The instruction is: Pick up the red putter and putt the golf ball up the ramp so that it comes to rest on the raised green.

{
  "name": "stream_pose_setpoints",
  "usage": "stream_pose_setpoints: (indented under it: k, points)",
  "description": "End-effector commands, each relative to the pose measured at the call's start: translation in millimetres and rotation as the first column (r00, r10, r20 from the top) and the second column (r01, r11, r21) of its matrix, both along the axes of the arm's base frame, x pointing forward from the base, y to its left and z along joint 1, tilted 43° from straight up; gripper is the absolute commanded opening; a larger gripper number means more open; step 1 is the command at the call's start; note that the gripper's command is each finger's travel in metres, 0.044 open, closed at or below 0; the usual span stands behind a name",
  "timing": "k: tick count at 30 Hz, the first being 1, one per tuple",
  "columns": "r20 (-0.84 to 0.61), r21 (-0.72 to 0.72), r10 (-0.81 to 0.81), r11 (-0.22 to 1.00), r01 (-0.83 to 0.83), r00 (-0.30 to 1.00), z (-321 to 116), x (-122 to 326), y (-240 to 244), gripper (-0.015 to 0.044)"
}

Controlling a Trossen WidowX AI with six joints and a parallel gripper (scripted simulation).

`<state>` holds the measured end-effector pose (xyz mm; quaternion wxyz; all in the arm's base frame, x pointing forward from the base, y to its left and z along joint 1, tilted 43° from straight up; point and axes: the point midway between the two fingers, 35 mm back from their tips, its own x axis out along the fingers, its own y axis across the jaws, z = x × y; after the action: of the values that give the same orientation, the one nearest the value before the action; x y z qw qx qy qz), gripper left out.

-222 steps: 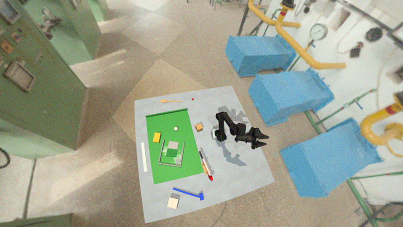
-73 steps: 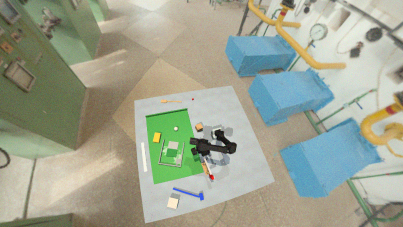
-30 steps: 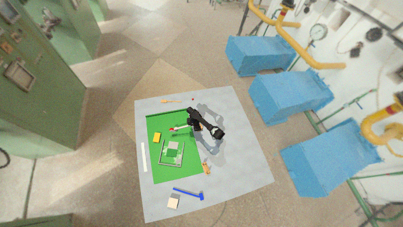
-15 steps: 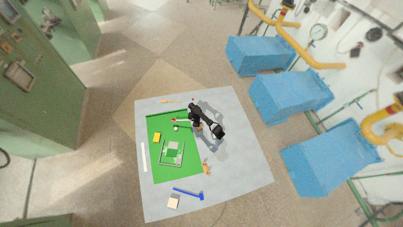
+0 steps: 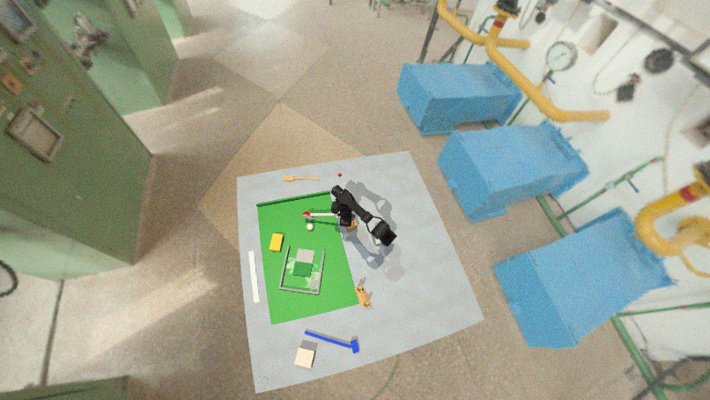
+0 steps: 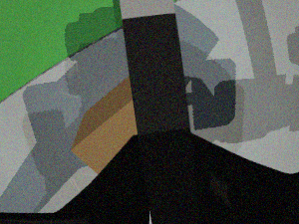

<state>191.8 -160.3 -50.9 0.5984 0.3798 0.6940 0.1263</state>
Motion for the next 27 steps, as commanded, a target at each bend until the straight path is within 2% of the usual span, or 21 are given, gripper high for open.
stream_pose_setpoints:
  k: [1, 27]
  points:
    - [0.007, -0.003, -0.011, 1.0, 0.011, 1.0, -4.6, 1.6, 2.5, 0.0]
    - [0.001, -0.001, 0.0, 1.0, 0.0, 1.0, -20.0, 0.7, 18.1, 0.0]
